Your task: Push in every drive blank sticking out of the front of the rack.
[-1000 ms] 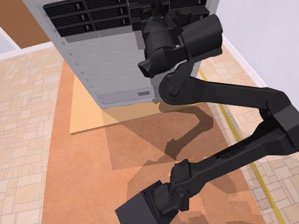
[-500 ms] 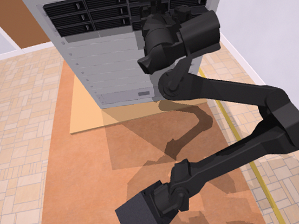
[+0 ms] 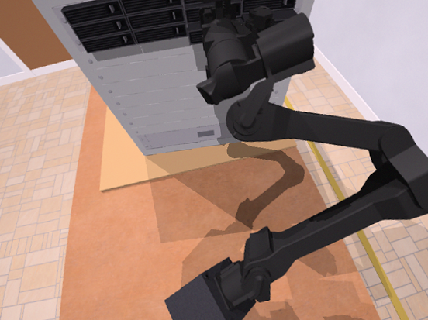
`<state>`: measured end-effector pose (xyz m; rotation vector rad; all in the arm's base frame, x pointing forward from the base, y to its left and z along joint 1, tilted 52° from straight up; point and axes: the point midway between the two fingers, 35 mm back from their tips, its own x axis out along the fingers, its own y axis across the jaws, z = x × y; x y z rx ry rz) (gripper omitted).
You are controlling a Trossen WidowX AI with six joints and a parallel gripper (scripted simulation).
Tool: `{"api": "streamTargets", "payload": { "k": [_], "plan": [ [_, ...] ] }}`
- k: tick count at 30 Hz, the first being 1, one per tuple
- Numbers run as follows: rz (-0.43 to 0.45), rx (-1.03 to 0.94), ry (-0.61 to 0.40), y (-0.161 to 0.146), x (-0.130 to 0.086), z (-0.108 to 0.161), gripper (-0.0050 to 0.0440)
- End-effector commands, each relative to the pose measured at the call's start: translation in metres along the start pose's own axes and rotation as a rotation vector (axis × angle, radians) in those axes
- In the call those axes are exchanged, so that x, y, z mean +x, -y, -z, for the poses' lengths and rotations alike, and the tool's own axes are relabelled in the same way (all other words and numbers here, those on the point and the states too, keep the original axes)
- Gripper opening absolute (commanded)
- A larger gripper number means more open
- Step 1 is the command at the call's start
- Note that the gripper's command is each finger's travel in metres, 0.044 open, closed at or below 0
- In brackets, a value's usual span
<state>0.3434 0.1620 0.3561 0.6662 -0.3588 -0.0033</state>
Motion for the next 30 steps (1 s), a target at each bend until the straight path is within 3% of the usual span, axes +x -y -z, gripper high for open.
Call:
{"api": "streamTargets", "payload": {
  "k": [1,30],
  "plan": [
    [-0.006,0.008,0.005,-0.0038,0.0026,-0.0024,-0.005],
    [-0.006,0.008,0.005,-0.0038,0.0084,-0.0034,-0.005]
  ]
}}
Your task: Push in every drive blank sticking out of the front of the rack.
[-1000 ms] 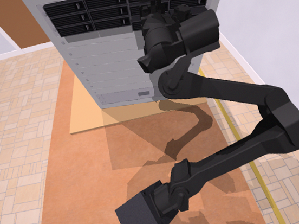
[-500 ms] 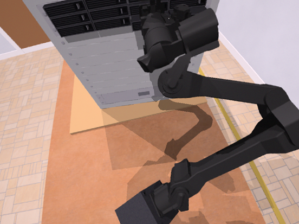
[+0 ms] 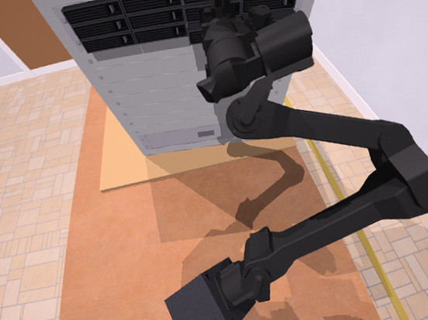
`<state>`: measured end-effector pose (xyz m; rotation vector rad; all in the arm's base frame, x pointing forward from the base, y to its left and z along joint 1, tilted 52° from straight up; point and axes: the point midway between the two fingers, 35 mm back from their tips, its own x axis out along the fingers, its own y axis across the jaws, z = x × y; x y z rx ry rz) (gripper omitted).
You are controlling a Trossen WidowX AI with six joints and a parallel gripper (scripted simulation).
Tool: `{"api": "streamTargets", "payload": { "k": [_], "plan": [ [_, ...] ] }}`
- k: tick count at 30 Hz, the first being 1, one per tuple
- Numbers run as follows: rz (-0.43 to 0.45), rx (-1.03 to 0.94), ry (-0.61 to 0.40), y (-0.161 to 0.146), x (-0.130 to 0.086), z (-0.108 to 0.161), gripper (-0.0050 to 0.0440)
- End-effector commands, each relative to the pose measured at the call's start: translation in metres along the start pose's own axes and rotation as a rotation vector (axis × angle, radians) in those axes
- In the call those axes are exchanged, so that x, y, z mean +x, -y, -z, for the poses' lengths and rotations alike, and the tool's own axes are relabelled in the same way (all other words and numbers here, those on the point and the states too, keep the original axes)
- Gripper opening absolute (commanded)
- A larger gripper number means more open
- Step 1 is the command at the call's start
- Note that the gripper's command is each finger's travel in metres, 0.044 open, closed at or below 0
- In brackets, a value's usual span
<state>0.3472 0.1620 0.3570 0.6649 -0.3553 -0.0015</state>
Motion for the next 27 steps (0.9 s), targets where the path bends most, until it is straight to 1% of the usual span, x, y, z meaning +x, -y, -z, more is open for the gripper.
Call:
{"api": "streamTargets", "payload": {
  "k": [1,27],
  "plan": [
    [-0.006,0.01,0.009,-0.0037,0.0047,-0.0041,-0.005],
    [-0.006,0.01,0.009,-0.0038,0.008,-0.005,-0.005]
  ]
}}
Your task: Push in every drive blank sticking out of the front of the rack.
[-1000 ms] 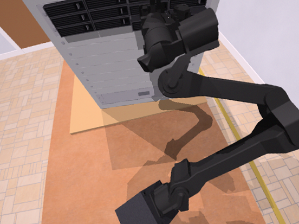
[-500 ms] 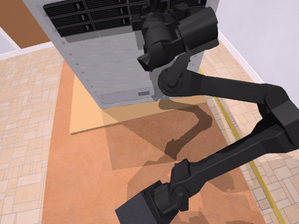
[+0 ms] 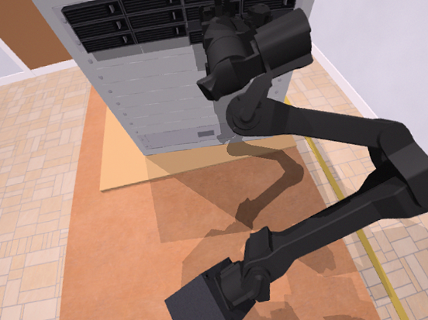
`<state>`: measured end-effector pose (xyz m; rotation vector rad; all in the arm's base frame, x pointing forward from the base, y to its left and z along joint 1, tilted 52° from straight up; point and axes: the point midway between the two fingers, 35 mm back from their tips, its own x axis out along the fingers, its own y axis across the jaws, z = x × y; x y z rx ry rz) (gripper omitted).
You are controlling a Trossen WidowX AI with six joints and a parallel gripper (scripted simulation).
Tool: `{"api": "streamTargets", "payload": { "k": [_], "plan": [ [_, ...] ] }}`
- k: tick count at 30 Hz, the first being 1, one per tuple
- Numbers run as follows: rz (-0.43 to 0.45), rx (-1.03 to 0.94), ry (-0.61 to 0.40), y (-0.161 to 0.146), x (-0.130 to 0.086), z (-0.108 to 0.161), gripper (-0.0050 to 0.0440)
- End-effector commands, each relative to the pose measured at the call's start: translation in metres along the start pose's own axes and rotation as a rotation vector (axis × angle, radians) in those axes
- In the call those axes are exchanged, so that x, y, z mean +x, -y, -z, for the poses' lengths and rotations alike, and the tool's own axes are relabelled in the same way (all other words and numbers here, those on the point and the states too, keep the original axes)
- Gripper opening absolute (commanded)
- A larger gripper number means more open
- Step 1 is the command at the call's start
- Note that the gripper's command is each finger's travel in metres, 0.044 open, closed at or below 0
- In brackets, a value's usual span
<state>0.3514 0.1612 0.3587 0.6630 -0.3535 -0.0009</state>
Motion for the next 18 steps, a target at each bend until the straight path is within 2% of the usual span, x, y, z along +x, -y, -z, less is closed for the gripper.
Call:
{"api": "streamTargets", "payload": {
  "k": [1,18],
  "plan": [
    [-0.005,0.011,0.011,-0.0038,0.0034,-0.0047,-0.005],
    [-0.005,0.011,0.011,-0.0038,0.0061,-0.0053,-0.005]
  ]
}}
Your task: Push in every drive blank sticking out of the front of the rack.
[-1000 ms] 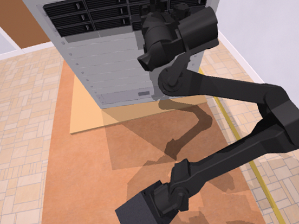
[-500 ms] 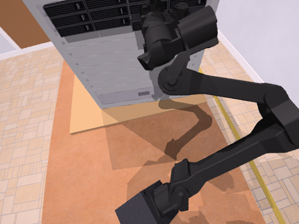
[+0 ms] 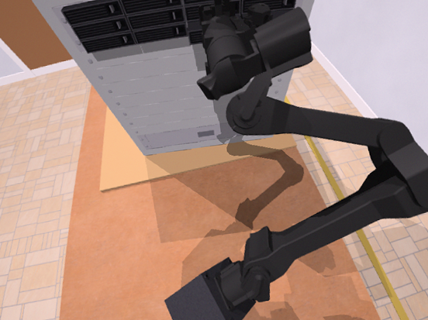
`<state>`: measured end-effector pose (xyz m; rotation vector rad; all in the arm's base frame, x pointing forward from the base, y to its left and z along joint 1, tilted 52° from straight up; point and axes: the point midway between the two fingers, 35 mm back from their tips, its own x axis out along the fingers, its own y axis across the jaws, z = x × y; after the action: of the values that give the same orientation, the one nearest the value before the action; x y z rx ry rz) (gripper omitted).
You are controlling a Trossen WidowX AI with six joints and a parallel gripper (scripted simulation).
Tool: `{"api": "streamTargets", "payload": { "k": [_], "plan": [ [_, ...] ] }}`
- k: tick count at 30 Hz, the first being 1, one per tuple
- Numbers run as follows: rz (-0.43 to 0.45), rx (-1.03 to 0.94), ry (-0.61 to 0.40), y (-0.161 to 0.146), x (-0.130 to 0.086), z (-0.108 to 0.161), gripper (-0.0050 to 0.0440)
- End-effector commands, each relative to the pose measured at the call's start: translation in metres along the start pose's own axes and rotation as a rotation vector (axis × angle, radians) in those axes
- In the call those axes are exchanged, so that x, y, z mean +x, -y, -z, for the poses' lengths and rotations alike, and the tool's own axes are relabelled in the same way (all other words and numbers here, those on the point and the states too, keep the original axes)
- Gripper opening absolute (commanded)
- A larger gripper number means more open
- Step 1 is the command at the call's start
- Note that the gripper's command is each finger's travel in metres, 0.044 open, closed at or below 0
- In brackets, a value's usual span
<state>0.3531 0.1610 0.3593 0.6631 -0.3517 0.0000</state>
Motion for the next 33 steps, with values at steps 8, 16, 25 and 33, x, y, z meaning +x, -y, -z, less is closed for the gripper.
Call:
{"api": "streamTargets", "payload": {
  "k": [8,16,25,33],
  "plan": [
    [-0.005,0.011,0.013,-0.004,0.005,-0.005,-0.005],
    [-0.005,0.011,0.013,-0.004,0.007,-0.006,-0.005],
    [-0.005,0.011,0.013,-0.004,0.007,-0.006,-0.005],
    [-0.005,0.011,0.013,-0.004,-0.003,-0.006,-0.005]
  ]
}}
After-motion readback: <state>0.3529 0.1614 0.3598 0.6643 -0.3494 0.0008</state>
